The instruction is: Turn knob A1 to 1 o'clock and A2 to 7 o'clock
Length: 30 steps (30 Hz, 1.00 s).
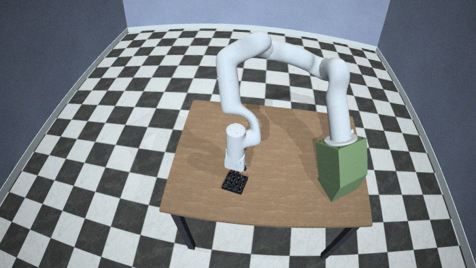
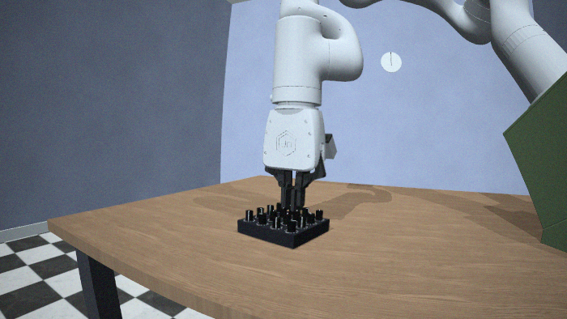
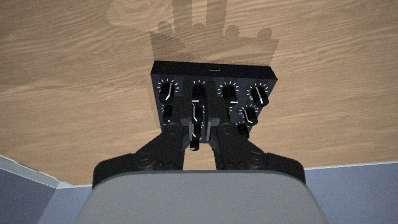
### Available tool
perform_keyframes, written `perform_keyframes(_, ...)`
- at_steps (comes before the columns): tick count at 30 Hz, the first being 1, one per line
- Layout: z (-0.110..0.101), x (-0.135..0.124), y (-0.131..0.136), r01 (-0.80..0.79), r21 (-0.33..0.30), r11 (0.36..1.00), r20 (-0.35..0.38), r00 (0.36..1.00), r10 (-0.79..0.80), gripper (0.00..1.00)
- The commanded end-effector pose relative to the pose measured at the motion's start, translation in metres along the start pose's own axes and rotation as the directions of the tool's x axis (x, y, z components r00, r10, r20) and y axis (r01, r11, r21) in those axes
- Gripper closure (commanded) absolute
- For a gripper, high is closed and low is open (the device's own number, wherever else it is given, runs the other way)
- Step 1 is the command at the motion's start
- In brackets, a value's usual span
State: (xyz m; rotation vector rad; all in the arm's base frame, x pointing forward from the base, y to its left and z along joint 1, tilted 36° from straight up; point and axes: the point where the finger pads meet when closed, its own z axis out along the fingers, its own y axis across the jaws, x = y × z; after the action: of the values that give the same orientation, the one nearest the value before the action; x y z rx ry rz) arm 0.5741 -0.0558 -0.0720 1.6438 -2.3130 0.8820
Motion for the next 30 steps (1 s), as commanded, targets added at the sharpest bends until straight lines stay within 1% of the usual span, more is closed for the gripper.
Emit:
perform_keyframes(1, -0.0005, -0.0004, -0.0006, 0.0, 0.001, 1.0, 0.001, 1.0, 0.0, 0.92)
perform_keyframes(7, -0.0005, -0.0004, -0.0006, 0.0, 0.001, 1.0, 0.001, 1.0, 0.0, 0.92)
perform_keyframes(8, -0.0005, -0.0004, -0.0006, 0.0, 0.001, 1.0, 0.001, 1.0, 0.0, 0.81)
perform_keyframes(30, -0.0006, -0.0004, -0.0006, 0.0, 0.001, 1.0, 0.001, 1.0, 0.0, 0.81)
